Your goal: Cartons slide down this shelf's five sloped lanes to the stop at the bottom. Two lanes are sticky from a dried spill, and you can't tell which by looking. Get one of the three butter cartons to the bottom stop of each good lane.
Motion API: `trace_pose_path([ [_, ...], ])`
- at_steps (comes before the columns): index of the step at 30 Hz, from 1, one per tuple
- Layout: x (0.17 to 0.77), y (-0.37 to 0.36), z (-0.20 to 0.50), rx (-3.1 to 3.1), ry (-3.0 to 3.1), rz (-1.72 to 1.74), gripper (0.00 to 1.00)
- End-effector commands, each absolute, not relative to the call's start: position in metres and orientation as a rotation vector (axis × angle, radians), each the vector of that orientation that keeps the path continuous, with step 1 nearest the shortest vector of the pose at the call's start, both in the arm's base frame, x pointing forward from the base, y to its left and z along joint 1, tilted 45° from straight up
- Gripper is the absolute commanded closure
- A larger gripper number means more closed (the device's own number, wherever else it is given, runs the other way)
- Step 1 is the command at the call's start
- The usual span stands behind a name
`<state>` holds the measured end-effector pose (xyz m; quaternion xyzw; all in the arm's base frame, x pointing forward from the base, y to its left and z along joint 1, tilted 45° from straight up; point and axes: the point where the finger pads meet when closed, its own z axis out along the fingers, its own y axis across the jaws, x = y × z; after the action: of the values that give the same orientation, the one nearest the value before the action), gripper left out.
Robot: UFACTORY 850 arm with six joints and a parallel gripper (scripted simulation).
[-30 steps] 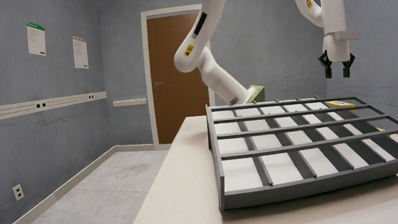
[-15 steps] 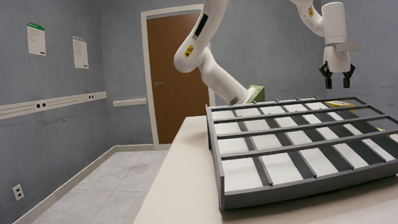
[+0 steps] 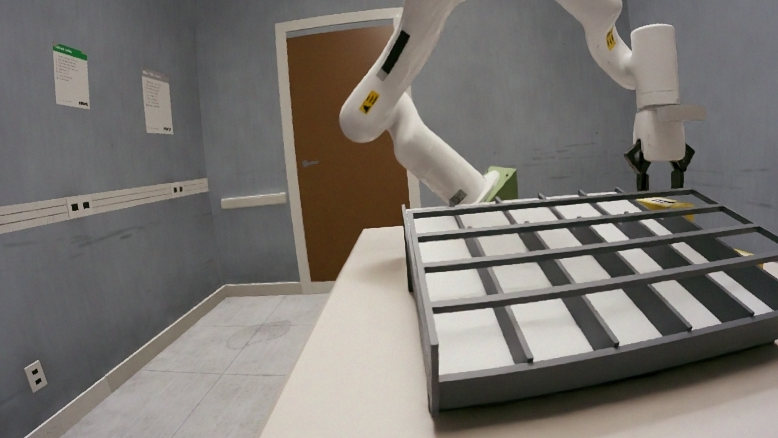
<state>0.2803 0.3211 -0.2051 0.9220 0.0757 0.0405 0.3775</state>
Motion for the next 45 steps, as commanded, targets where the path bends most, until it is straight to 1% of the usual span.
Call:
trace_pose_path([
  [1, 0.284, 0.311, -0.217, 2.359, 0.194, 0.106, 0.1],
  [4, 0.282, 0.319, -0.209, 2.359, 0.194, 0.105, 0.1],
  [20, 0.285, 0.302, -0.226, 2.359, 0.194, 0.105, 0.1],
  [21, 0.289, 0.28, -0.248, 2.359, 0.194, 0.105, 0.1],
  [37, 0.289, 0.28, -0.248, 2.359, 0.194, 0.105, 0.1],
  [38, 0.289, 0.281, -0.248, 2.359, 0.194, 0.105, 1.0],
  [45, 0.289, 0.281, -0.248, 2.359, 0.194, 0.105, 1.0],
])
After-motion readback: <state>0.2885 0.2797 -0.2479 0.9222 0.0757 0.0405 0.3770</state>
